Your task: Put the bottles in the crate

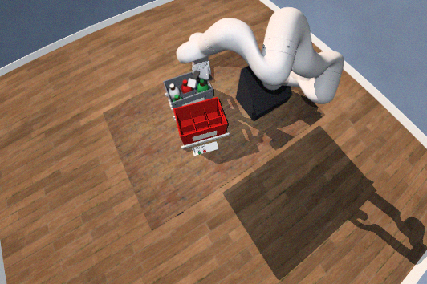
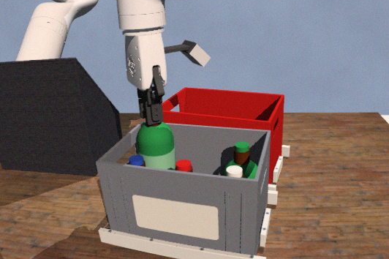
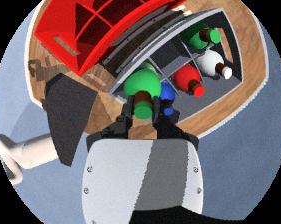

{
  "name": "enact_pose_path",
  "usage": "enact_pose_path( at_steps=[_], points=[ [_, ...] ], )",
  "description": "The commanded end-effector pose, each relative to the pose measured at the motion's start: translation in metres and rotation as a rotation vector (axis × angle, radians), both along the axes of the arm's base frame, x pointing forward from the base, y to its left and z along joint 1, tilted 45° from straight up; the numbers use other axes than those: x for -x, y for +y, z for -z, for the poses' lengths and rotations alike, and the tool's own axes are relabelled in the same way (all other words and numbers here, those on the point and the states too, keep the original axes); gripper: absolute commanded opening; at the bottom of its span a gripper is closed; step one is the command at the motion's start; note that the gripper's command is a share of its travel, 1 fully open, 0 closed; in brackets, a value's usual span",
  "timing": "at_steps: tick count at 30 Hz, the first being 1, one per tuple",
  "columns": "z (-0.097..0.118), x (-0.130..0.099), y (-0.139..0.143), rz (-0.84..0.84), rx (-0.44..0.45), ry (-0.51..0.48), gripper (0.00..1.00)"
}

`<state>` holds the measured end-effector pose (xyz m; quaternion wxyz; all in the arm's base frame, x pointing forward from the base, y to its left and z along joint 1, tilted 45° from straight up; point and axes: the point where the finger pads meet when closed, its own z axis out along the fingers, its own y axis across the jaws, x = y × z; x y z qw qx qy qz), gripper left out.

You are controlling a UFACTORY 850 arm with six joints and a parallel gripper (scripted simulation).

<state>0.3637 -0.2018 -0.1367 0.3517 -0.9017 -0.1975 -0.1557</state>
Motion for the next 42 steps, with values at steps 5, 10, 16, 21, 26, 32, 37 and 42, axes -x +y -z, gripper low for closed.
enact_pose_path(
  at_steps=[5,10,16,21,26,32,37,42],
  points=[
    [-0.009,0.001,-0.009,0.001,0.001,-0.001,0.0],
    [-0.014,0.002,-0.015,0.001,0.001,-0.001,0.0],
    [-0.022,0.004,-0.022,0.001,0.001,-0.001,0.0],
    [-0.026,0.005,-0.027,0.001,0.001,-0.001,0.0],
    [-0.031,0.006,-0.031,0.001,0.001,-0.001,0.0],
    [-0.038,0.007,-0.038,0.001,0.001,-0.001,0.0],
    [-0.044,0.008,-0.044,0.001,0.001,-0.001,0.0],
    [-0.047,0.009,-0.048,0.001,0.002,-0.001,0.0]
  ],
)
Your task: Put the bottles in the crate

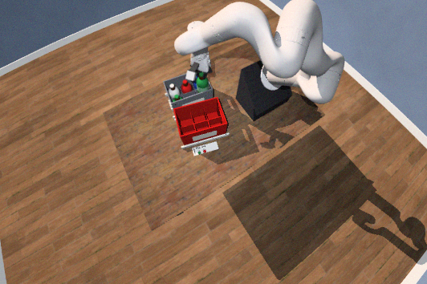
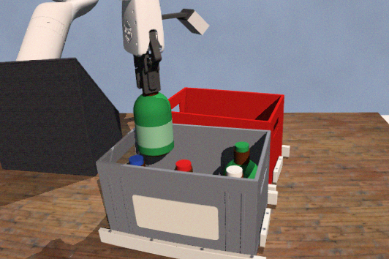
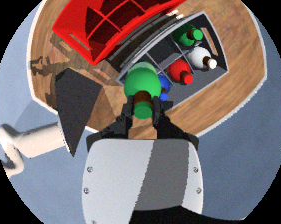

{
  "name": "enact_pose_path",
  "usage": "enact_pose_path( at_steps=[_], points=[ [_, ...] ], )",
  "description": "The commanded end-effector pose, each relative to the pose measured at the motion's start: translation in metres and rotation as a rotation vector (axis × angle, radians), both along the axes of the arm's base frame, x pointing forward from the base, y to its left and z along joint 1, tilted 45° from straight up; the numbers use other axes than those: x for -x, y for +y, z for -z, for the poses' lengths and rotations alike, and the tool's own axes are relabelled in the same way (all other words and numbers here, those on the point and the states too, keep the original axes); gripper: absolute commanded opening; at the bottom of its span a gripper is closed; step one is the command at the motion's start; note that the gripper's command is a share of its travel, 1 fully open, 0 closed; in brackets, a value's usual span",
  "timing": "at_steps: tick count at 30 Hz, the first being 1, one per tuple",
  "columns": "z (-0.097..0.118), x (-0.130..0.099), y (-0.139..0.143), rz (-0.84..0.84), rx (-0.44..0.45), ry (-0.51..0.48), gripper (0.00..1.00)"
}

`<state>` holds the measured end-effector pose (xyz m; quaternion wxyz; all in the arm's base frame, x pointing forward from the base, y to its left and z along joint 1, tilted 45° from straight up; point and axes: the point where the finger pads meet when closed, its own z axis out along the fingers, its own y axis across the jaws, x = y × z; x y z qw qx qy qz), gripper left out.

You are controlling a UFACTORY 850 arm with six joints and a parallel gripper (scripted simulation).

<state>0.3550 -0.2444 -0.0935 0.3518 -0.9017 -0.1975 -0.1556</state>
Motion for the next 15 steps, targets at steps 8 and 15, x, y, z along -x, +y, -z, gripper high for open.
enact_pose_path(
  at_steps=[8,15],
  points=[
    [-0.014,0.002,-0.014,0.001,0.002,-0.001,0.0],
    [-0.019,0.003,-0.02,0.001,0.002,-0.001,0.0]
  ],
)
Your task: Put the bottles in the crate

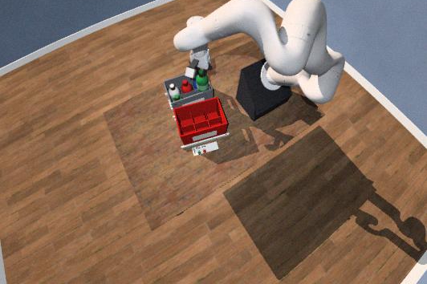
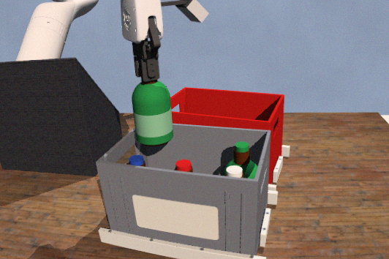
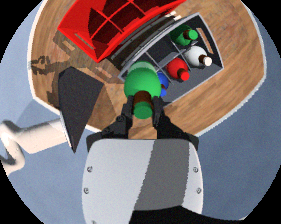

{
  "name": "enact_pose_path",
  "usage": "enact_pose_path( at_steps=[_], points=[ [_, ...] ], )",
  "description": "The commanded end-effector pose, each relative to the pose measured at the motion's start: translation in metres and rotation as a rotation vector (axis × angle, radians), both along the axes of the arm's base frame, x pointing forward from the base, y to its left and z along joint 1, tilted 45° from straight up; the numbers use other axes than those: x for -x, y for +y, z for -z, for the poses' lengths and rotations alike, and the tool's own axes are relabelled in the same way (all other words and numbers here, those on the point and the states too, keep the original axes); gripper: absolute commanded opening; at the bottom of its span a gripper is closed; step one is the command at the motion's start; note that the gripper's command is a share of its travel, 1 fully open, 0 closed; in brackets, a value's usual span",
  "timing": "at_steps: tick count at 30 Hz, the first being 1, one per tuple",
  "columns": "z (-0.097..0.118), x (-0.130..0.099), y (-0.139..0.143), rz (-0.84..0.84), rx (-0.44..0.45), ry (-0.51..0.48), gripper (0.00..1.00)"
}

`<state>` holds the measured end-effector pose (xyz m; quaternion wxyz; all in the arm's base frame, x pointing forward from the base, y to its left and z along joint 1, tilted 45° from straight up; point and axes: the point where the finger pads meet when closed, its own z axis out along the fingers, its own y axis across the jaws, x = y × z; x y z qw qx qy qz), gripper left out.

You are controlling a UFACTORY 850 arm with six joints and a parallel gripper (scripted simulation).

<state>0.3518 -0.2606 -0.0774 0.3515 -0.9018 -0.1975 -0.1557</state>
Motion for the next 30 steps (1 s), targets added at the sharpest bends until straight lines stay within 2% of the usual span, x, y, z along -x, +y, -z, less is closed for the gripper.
enact_pose_path(
  at_steps=[1,18,30],
  points=[
    [-0.004,0.0,-0.005,0.0,0.001,-0.001,0.0],
    [-0.022,0.004,-0.022,0.0,0.001,-0.001,0.0],
    [-0.025,0.003,-0.02,0.0,0.001,-0.001,0.0]
  ],
)
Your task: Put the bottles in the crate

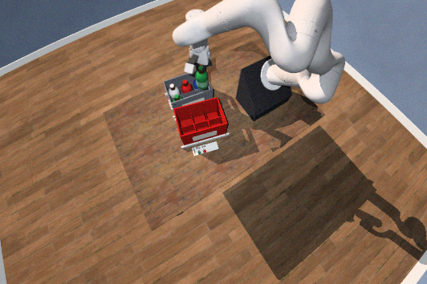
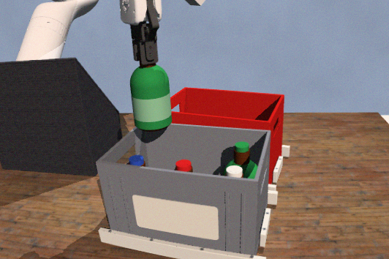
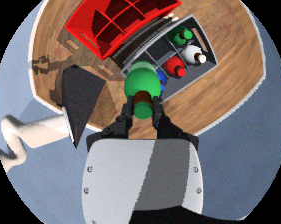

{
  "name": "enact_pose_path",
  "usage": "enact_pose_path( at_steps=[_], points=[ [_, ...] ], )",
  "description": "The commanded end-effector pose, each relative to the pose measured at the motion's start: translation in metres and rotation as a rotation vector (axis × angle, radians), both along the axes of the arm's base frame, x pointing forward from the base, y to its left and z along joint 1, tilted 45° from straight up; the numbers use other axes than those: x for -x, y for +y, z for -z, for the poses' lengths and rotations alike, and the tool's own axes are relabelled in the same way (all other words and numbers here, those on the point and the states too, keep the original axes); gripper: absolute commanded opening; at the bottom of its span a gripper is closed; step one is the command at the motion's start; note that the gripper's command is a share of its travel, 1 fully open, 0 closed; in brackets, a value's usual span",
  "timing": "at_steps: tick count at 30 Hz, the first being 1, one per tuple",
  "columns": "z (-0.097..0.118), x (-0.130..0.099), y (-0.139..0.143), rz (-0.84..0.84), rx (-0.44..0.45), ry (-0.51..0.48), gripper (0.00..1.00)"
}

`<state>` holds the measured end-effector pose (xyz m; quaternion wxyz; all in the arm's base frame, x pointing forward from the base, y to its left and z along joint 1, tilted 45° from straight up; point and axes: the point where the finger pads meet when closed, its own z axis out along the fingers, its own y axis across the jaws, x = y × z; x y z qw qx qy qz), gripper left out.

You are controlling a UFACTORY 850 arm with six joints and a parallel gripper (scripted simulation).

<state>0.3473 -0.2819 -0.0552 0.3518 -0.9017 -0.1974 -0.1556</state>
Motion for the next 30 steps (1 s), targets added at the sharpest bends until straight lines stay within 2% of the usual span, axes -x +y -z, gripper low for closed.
enact_pose_path(
  at_steps=[1,30],
  points=[
    [-0.005,-0.002,0.002,0.001,0.002,-0.001,0.0],
    [-0.04,-0.017,0.035,0.001,0.002,-0.001,0.0]
  ],
)
